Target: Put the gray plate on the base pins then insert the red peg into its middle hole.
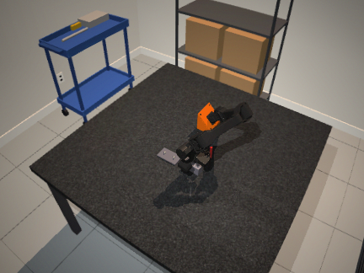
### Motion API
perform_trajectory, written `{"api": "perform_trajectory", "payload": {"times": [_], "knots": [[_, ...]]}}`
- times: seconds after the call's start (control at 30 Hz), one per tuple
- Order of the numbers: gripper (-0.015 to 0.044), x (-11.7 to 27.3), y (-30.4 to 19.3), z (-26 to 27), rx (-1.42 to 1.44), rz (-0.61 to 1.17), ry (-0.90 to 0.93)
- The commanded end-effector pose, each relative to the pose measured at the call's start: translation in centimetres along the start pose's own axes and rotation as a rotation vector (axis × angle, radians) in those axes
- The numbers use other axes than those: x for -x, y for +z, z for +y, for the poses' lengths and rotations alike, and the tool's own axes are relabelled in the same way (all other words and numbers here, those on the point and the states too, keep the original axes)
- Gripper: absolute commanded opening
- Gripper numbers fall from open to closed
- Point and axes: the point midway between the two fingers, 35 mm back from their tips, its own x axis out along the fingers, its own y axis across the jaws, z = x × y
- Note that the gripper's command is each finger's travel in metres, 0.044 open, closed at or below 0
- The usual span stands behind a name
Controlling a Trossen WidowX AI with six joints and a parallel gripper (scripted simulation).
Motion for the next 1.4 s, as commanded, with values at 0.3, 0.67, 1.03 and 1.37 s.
{"api": "perform_trajectory", "payload": {"times": [0.3, 0.67, 1.03, 1.37], "knots": [[0.0230, -0.6, 0.0, 0.2, -0.007, -0.006, 0.004], [0.0078, -0.6, 0.0, 0.2, -0.007, -0.006, 0.004], [0.0000, 0.1, 0.0, 0.0, -0.007, -0.004, 0.003], [0.0000, 3.2, -0.2, -0.5, -0.008, 0.003, 0.002]]}}
